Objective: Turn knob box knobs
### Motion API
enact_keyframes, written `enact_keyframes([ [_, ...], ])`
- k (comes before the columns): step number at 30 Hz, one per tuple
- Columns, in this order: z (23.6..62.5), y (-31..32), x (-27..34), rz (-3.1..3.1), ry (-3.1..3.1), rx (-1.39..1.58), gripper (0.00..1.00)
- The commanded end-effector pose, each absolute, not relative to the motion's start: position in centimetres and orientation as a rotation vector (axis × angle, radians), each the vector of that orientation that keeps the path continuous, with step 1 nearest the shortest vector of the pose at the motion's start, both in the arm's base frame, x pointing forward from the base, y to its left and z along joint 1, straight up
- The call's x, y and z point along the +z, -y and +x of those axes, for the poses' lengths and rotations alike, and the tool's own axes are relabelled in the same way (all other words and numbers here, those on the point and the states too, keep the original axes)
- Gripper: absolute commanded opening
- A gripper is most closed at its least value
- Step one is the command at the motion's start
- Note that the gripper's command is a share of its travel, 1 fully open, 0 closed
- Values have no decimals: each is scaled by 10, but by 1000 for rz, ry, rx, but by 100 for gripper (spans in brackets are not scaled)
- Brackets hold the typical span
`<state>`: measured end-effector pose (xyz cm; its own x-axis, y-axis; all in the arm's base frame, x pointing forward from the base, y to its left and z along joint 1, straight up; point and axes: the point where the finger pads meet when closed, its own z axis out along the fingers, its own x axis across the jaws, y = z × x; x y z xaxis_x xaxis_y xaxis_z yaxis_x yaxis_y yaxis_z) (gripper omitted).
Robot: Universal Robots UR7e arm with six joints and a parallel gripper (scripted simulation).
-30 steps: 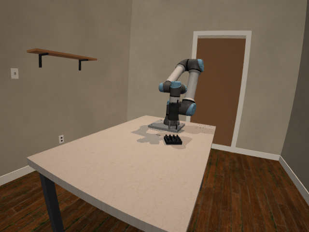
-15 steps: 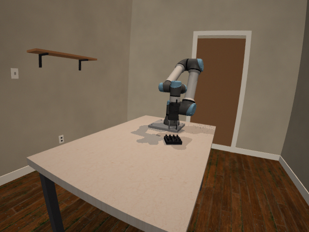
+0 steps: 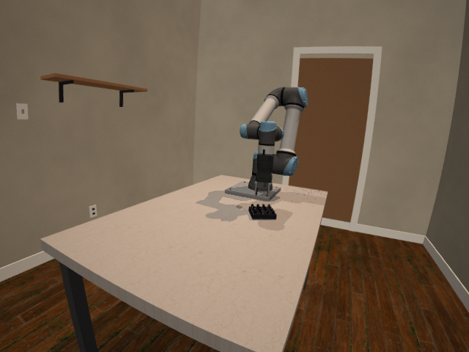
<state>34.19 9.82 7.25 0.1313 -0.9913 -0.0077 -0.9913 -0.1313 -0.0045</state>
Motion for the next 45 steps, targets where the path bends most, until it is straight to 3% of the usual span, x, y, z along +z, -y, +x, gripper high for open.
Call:
enact_keyframes([
  [1, 352, -100, 76, -2218, -2224, -4, 100],
  [45, 402, -125, 85, -1003, -2975, -2, 100],
])
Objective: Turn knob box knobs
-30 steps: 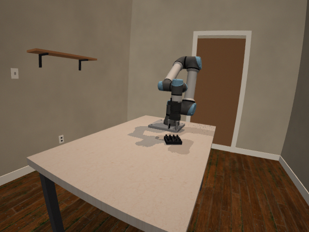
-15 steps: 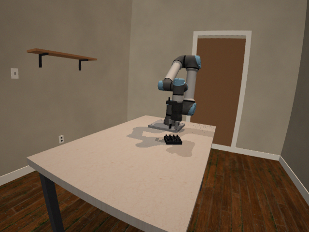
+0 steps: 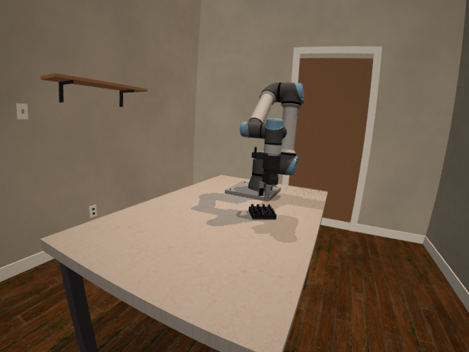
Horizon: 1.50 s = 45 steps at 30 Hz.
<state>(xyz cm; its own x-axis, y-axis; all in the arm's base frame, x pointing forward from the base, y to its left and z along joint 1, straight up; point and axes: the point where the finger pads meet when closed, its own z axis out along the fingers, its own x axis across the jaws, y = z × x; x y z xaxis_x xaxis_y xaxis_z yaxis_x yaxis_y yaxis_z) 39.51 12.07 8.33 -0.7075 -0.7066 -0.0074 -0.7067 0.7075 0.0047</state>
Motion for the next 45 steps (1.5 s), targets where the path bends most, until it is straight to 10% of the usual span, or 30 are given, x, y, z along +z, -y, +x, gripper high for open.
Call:
enact_keyframes([
  [1, 403, -126, 85, -971, -2986, -2, 100],
  [37, 419, -148, 83, -342, -3121, -1, 100],
  [38, 418, -148, 83, -341, -3121, -1, 46],
  [45, 418, -148, 83, -342, -3122, 0, 46],
])
